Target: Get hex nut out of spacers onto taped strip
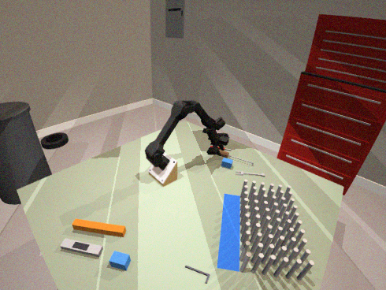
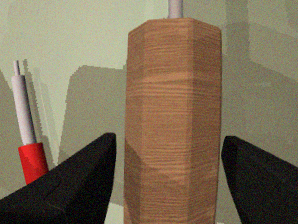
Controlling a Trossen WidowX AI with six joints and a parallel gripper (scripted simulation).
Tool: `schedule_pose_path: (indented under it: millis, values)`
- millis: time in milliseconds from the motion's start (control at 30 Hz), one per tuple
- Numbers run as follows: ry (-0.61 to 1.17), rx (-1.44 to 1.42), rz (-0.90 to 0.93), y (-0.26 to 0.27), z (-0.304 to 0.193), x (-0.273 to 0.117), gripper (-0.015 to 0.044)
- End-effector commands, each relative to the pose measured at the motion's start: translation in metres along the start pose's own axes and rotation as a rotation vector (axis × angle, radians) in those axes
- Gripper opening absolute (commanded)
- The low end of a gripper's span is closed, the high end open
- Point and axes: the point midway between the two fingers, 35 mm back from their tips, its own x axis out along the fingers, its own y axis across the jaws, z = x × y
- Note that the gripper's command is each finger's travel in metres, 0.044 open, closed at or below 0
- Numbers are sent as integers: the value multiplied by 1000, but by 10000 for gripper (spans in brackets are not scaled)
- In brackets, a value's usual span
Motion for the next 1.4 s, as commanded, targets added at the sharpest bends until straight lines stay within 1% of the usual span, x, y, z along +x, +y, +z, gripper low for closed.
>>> schedule_pose_path:
  millis: [0, 200, 267, 400, 733, 1033, 1233, 1367]
  values:
    - [-3, -4, -2, -1, 0, 1, 193]
    - [-3, -4, -2, -1, 0, 1, 153]
    - [-3, -4, -2, 2, 2, -3, 101]
    - [-3, -3, -1, 14, 14, -23, 0]
    - [-2, -1, 1, 38, 42, -84, 0]
    - [0, 0, 1, 48, 64, -145, 0]
    - [1, 0, 1, 47, 67, -150, 0]
    - [24, -4, 8, 32, 89, -159, 0]
